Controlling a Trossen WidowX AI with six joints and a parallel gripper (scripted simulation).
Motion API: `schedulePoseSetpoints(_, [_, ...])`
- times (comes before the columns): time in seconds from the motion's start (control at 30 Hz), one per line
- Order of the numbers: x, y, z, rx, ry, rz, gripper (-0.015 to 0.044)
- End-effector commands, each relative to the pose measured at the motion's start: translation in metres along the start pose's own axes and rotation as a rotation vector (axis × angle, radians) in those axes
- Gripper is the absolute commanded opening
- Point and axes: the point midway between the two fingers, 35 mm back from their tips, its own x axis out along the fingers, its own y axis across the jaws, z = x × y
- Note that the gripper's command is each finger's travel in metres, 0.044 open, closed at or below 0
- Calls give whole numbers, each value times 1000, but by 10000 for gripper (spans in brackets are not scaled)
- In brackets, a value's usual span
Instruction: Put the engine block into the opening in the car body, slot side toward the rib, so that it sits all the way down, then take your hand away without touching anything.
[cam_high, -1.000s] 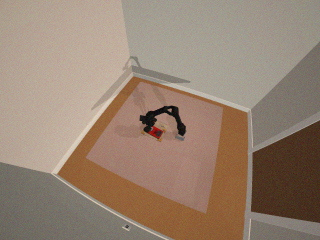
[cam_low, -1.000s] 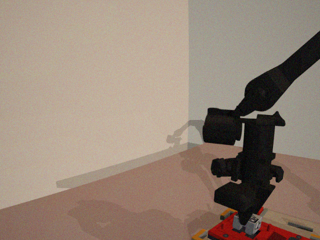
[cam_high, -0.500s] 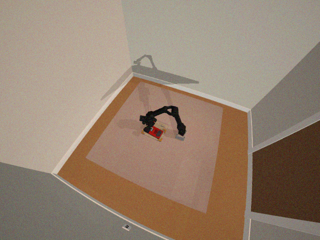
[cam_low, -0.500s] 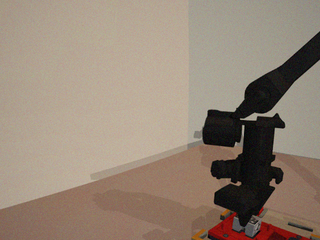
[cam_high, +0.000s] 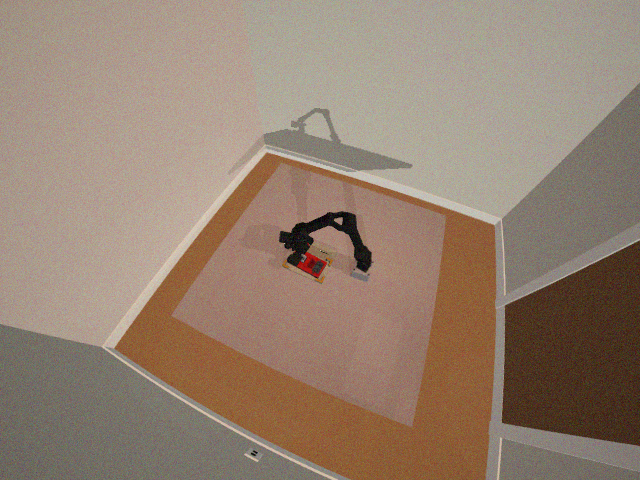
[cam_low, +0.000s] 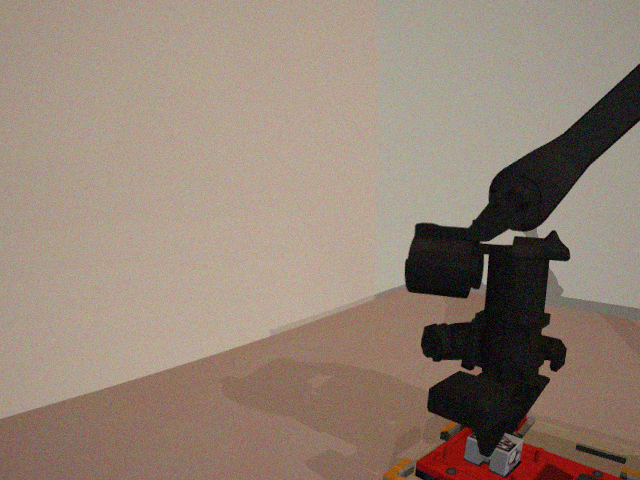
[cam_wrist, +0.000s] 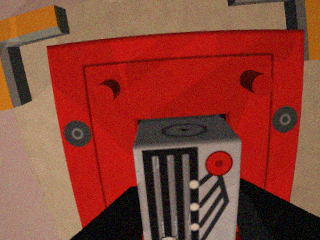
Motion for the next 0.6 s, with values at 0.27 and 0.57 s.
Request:
schedulePoseSetpoints(0.27, [1,0,0,0,0,0,263])
schedulePoseSetpoints(0.57, [1,0,0,0,0,0,440])
